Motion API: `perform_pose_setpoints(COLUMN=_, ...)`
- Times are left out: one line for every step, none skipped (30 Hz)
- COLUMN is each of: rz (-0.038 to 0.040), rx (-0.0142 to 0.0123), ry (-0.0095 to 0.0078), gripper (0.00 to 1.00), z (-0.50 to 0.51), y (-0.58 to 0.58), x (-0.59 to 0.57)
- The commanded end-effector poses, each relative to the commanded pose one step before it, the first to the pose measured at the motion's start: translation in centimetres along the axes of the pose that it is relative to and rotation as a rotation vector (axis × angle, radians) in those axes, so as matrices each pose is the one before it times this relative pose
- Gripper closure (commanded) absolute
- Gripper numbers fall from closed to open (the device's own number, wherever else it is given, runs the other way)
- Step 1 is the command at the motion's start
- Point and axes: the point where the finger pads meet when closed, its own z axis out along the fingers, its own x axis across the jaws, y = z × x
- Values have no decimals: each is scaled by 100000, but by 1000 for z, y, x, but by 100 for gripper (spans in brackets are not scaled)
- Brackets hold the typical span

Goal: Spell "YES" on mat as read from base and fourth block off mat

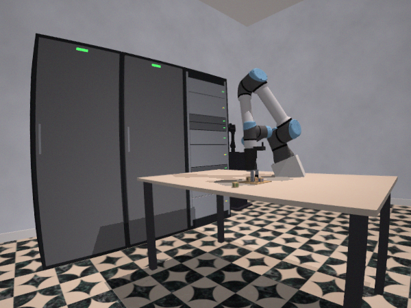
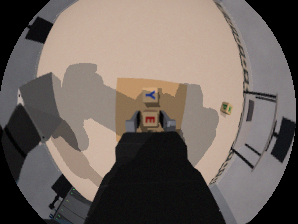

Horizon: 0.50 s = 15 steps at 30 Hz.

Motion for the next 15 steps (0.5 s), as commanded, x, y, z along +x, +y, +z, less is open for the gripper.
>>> perform_pose_setpoints(rz=86, rx=70, ry=22, gripper=21, z=46, y=34, x=55)
perform_pose_setpoints(rz=0, rx=0, ry=0, gripper=21, z=0, y=0, x=0)
perform_pose_setpoints(rz=0, rx=0, ry=0, gripper=21, z=0, y=0, x=0)
perform_pose_setpoints(rz=0, rx=0, ry=0, gripper=21, z=0, y=0, x=0)
perform_pose_setpoints(rz=0, rx=0, ry=0, gripper=21, z=0, y=0, x=0)
perform_pose_setpoints(rz=0, rx=0, ry=0, gripper=21, z=0, y=0, x=0)
perform_pose_setpoints(rz=0, rx=0, ry=0, gripper=21, z=0, y=0, x=0)
perform_pose_setpoints(rz=0, rx=-1, ry=2, gripper=21, z=-2, y=0, x=1)
perform_pose_setpoints(rz=2, rx=-4, ry=16, gripper=21, z=-16, y=2, x=5)
perform_pose_setpoints(rz=5, rx=-10, ry=42, gripper=21, z=-42, y=4, x=12)
perform_pose_setpoints(rz=8, rx=-18, ry=77, gripper=21, z=-78, y=8, x=22)
perform_pose_setpoints(rz=13, rx=-27, ry=118, gripper=21, z=-106, y=7, x=35)
perform_pose_setpoints(rz=-24, rx=-3, ry=40, gripper=21, z=-102, y=-15, x=17)
perform_pose_setpoints(rz=-32, rx=-4, ry=52, gripper=21, z=-134, y=-20, x=21)
perform_pose_setpoints(rz=-38, rx=-8, ry=55, gripper=21, z=-164, y=-13, x=25)
